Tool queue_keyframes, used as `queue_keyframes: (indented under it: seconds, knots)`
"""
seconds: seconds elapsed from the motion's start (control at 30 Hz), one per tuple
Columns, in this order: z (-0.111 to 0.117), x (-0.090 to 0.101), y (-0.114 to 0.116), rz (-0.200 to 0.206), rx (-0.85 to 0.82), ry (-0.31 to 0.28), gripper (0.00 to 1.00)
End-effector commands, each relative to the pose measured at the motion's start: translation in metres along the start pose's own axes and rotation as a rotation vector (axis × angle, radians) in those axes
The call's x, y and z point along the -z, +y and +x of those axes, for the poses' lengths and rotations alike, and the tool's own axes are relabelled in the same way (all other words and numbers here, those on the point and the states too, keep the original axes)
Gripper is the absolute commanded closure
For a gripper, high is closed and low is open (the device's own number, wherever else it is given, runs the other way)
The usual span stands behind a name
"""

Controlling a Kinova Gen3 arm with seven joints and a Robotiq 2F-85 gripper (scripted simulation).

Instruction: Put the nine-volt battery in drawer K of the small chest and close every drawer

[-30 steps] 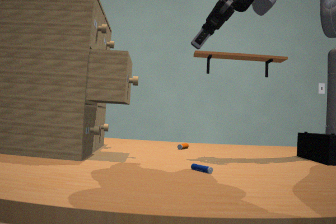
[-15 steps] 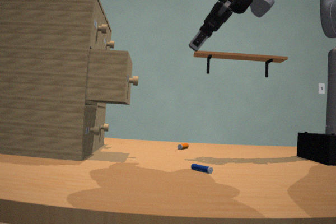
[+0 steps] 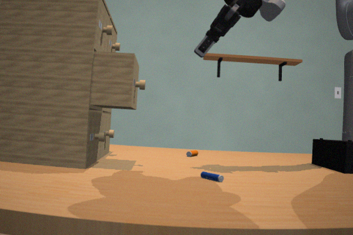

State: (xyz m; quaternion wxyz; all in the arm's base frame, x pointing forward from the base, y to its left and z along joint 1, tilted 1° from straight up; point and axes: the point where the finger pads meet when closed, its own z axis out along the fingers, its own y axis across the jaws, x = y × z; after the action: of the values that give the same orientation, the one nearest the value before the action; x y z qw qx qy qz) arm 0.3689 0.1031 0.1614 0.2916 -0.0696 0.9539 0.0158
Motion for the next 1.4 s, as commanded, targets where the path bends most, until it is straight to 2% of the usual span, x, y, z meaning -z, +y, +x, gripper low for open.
queue_keyframes:
  seconds: [0.0, 0.37, 0.83, 1.37]
  knots:
    - [0.001, -0.006, -0.005, 0.007, -0.007, 0.003, 1.00]
    - [0.000, -0.021, -0.005, 0.007, -0.008, 0.003, 1.00]
    - [-0.002, -0.058, -0.005, 0.007, -0.008, 0.003, 1.00]
    - [-0.004, -0.079, -0.006, 0.007, -0.008, 0.003, 1.00]
